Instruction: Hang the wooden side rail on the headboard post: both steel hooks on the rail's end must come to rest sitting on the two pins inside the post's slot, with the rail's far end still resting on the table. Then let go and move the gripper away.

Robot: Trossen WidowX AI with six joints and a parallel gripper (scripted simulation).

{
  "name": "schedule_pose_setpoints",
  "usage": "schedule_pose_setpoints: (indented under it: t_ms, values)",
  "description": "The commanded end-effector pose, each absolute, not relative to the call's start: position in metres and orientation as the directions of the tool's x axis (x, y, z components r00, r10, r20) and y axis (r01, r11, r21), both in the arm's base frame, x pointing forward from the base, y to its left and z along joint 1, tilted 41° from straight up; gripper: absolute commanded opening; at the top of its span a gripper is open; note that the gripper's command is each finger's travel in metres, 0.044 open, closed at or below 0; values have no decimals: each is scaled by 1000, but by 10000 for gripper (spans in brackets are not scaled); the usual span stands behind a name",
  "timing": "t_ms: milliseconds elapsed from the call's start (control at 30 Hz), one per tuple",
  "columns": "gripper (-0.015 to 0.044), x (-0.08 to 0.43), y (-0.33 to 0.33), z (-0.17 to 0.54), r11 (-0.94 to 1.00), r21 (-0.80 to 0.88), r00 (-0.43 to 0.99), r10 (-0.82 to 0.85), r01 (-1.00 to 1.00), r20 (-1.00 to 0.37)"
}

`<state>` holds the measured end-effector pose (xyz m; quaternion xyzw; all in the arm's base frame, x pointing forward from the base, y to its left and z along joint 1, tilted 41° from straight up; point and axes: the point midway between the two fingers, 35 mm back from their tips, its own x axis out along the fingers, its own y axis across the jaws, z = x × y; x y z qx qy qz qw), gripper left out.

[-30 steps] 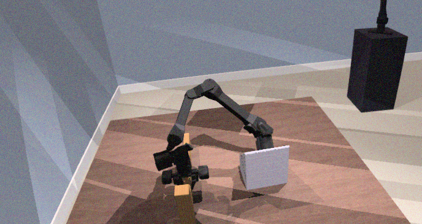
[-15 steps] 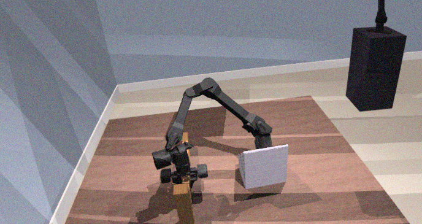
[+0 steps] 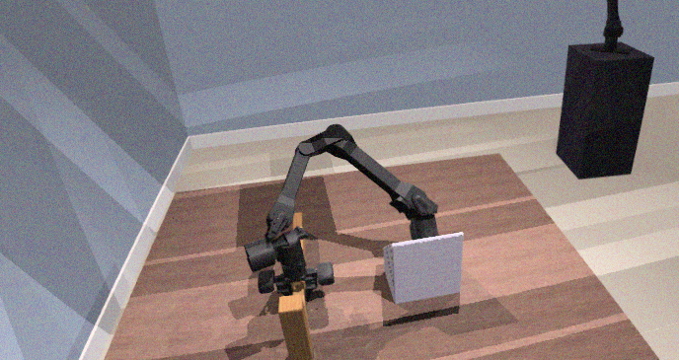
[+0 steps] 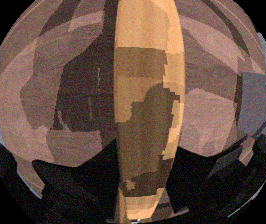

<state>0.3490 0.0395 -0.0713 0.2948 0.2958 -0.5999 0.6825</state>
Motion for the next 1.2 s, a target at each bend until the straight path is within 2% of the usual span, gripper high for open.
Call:
schedule_pose_setpoints:
  t_ms: [0, 1167]
  values:
    - [0, 350, 43, -69, 111, 55, 114, -642, 992, -758]
    - [0, 350, 47, -65, 111, 55, 114, -641, 992, -759]
